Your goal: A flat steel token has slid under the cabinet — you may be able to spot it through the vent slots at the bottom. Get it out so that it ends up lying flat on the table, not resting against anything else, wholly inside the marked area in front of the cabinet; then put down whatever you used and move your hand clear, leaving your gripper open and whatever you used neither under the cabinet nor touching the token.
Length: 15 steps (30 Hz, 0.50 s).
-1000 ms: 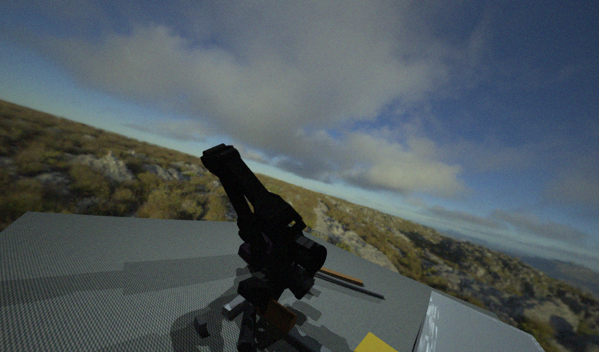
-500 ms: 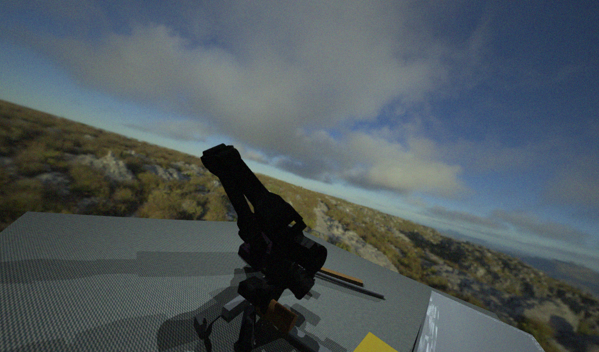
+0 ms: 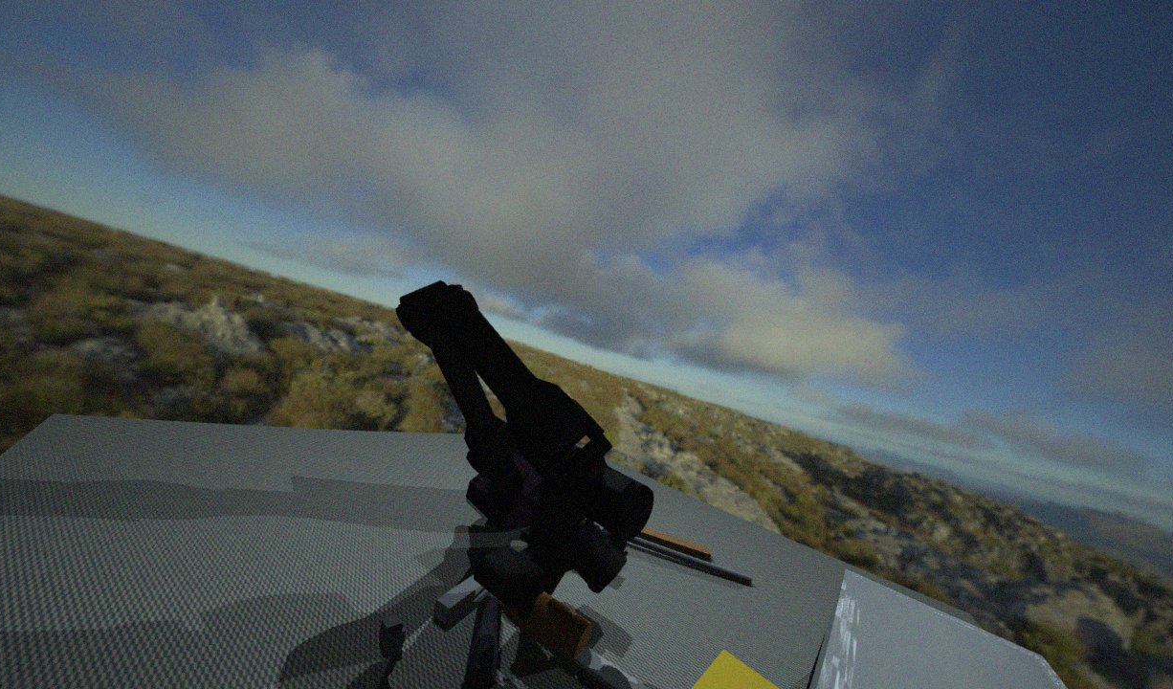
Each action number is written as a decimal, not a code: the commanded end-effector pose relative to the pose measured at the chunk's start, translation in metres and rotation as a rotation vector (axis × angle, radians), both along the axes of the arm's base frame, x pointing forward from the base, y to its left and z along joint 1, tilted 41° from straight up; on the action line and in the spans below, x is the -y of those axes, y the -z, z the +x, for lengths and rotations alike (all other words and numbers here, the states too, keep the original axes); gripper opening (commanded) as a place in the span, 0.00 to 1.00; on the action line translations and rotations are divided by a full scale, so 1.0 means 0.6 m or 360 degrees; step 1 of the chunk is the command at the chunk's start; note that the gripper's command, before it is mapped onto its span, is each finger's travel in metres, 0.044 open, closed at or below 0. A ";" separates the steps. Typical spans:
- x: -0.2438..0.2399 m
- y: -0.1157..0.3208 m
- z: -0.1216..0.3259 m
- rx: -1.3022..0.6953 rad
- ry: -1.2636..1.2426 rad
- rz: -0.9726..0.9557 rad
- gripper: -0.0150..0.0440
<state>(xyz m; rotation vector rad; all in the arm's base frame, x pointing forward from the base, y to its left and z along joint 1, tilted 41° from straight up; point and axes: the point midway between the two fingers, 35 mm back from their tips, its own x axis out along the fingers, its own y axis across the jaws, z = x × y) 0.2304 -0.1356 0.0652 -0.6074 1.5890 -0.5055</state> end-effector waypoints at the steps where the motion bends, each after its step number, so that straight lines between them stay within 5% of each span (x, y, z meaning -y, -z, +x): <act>1: 0.001 0.000 0.011 0.0002 0.0012 -0.0006 0.25; 15: 0.000 0.002 0.038 0.0004 0.0017 -0.0007 0.25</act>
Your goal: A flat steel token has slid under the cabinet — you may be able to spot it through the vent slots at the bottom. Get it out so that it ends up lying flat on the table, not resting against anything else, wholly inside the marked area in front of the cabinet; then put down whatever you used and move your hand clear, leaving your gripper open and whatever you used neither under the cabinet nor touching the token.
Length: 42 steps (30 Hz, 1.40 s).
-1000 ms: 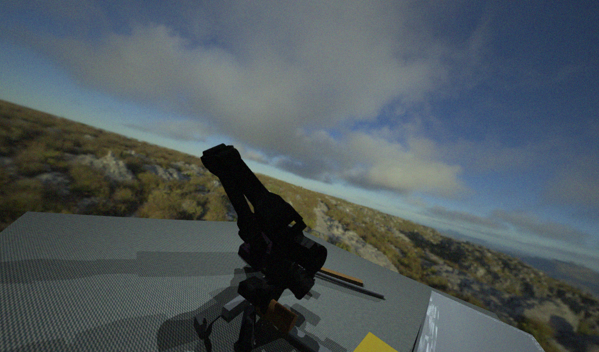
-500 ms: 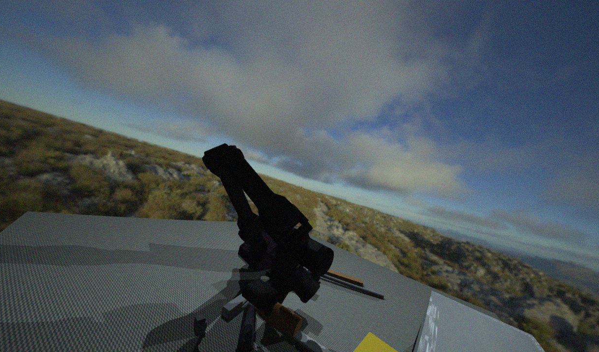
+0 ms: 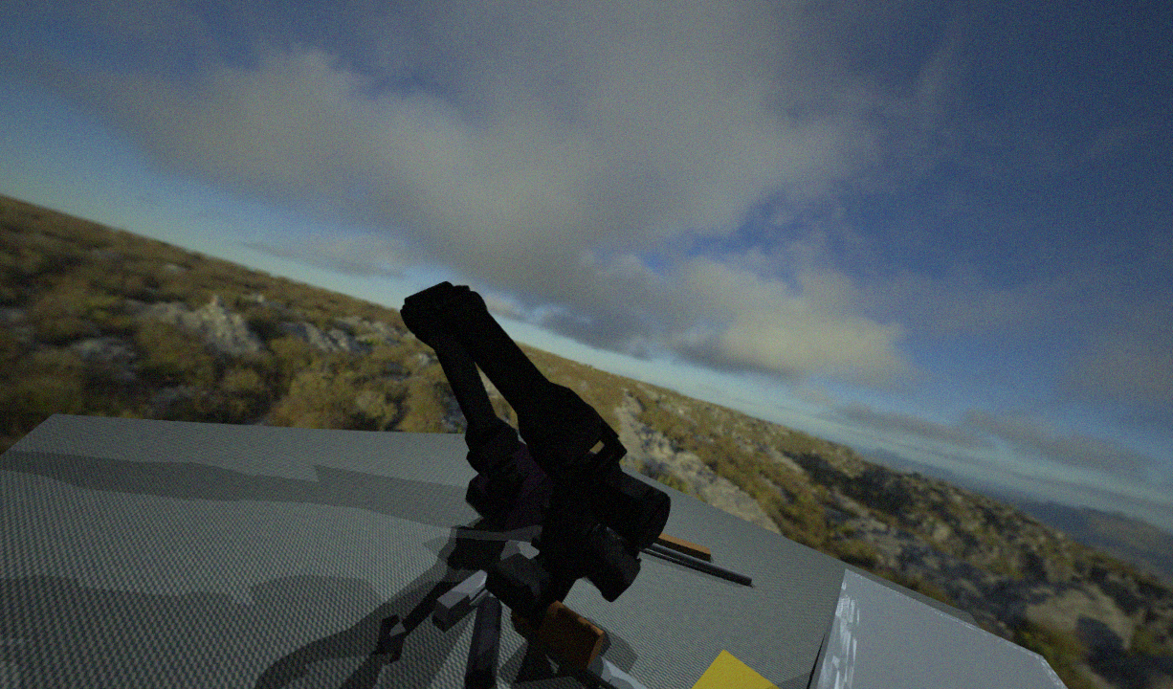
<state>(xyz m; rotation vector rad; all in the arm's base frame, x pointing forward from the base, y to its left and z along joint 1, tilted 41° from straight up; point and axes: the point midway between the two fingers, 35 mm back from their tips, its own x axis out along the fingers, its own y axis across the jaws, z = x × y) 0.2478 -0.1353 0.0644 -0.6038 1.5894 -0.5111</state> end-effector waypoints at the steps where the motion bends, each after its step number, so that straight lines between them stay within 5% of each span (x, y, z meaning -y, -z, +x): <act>1: 0.001 0.001 0.011 0.0001 0.0009 -0.0005 0.25; 42: -0.001 0.005 0.091 0.0007 0.0012 -0.0005 0.25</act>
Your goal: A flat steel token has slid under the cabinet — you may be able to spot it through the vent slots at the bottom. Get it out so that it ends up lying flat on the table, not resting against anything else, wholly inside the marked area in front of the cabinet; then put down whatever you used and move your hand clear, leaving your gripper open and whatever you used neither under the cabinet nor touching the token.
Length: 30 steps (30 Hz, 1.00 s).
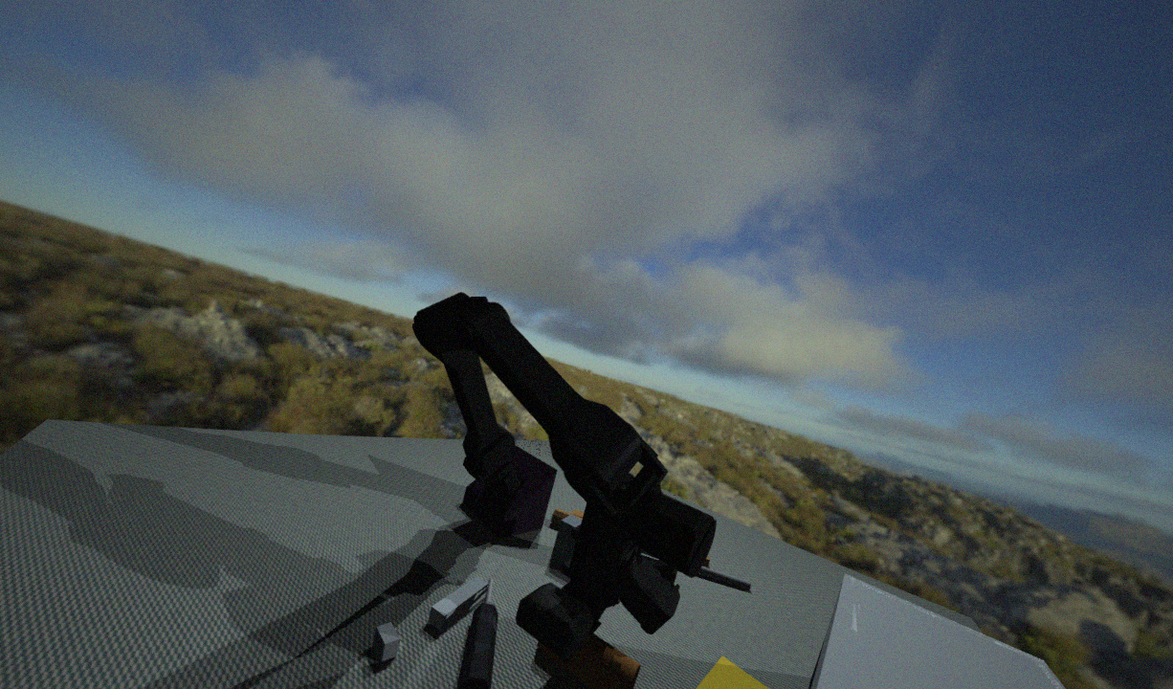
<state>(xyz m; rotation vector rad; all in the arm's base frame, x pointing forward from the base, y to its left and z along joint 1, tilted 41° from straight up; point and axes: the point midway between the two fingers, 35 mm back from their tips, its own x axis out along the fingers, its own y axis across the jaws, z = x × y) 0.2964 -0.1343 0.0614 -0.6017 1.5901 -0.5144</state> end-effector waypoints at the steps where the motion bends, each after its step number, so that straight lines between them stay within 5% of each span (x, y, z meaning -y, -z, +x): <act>1: 0.001 0.000 0.012 0.0006 0.0007 -0.0004 0.25; 30: 0.000 0.004 0.063 0.0010 0.0007 -0.0004 0.25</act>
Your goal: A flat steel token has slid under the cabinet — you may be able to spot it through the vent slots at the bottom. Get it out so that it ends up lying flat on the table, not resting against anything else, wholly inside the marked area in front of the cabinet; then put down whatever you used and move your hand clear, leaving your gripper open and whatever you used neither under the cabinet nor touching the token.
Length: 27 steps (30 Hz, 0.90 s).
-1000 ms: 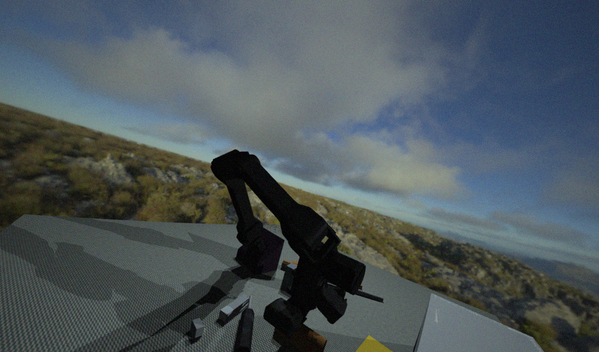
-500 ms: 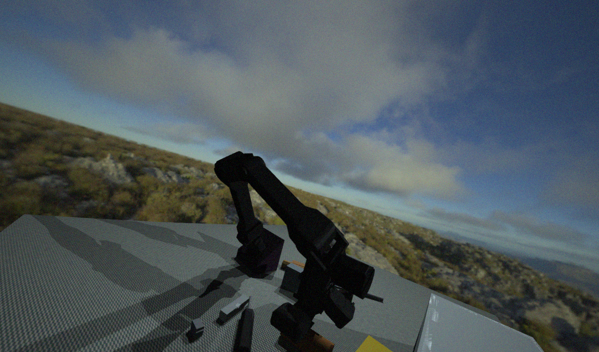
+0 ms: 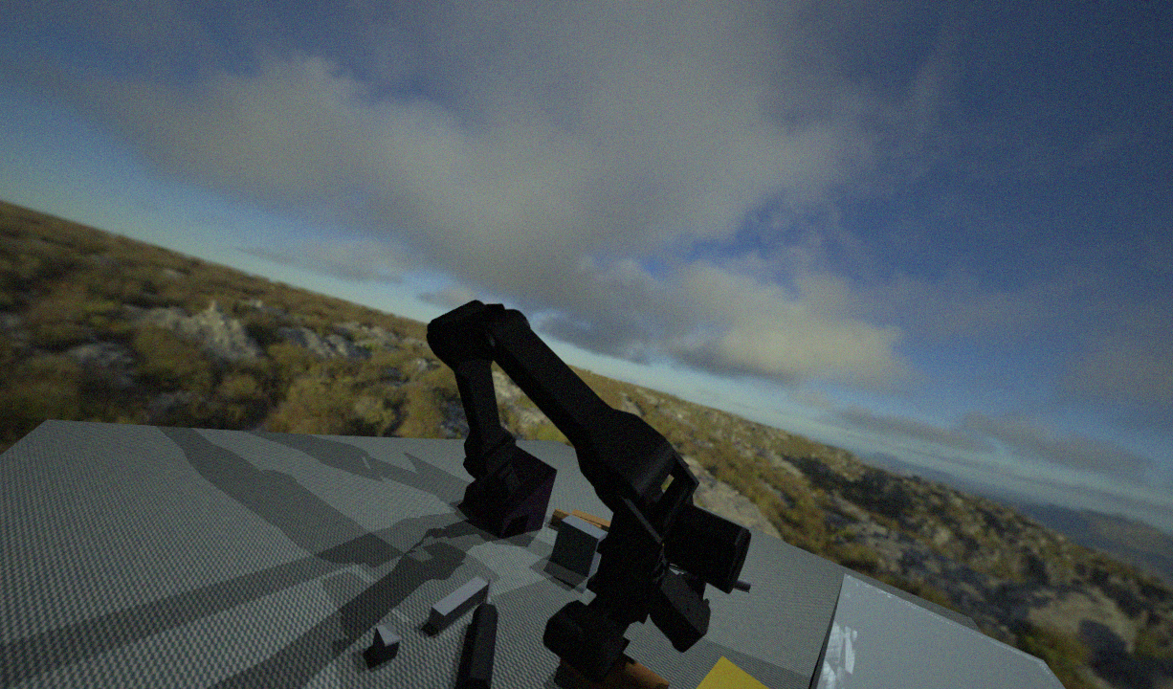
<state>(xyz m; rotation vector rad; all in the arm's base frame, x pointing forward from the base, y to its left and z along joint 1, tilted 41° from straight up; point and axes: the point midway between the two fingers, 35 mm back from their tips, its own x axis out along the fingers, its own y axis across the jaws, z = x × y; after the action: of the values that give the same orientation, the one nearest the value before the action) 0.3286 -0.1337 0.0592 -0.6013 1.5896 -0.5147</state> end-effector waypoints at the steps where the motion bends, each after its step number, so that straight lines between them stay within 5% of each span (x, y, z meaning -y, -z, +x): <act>1: 0.001 0.000 0.011 0.0009 0.0006 -0.0004 0.25; 27: 0.000 0.003 0.054 0.0012 0.0006 -0.0004 0.25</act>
<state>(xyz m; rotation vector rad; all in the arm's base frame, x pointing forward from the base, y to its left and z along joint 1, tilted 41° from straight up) 0.3553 -0.1334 0.0574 -0.6010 1.5888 -0.5150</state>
